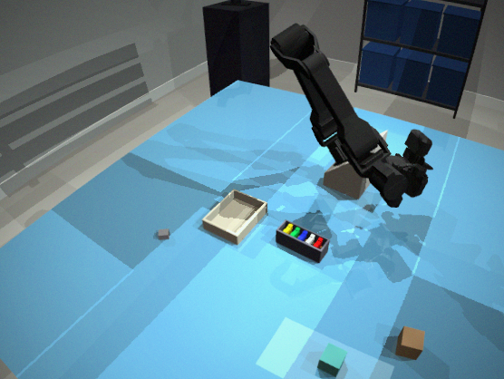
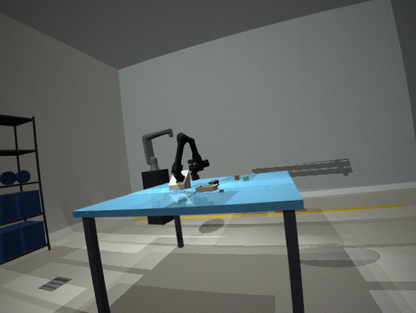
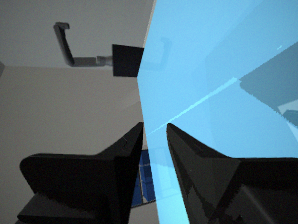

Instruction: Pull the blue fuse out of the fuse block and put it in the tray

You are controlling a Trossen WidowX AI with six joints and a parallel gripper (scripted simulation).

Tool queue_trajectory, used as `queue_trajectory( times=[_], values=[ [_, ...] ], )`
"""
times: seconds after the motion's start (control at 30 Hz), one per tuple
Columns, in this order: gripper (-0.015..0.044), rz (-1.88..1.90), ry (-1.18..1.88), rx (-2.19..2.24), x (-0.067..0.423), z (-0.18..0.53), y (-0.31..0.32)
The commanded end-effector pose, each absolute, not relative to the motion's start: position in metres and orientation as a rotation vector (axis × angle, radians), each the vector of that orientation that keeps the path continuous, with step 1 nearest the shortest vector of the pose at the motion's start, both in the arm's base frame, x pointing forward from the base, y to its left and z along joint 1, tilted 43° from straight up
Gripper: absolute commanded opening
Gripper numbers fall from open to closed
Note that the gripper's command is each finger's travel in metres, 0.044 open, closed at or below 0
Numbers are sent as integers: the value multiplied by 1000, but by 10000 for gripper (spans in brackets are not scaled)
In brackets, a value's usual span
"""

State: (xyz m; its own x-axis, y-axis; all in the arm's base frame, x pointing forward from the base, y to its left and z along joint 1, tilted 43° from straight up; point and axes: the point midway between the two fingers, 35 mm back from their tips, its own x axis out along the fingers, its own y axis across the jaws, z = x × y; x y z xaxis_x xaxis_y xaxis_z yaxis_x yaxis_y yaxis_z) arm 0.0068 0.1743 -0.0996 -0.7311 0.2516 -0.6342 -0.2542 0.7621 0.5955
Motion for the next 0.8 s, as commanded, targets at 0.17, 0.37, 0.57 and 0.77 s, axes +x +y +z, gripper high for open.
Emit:
queue_trajectory(
  times=[0.17,0.37,0.57,0.77],
  values=[
    [71,605,2141,-156,56,-111,166],
    [71,227,1985,-326,129,-104,142],
    [71,-135,1781,-465,203,-68,104],
    [71,-476,1535,-587,266,-8,59]
  ],
)
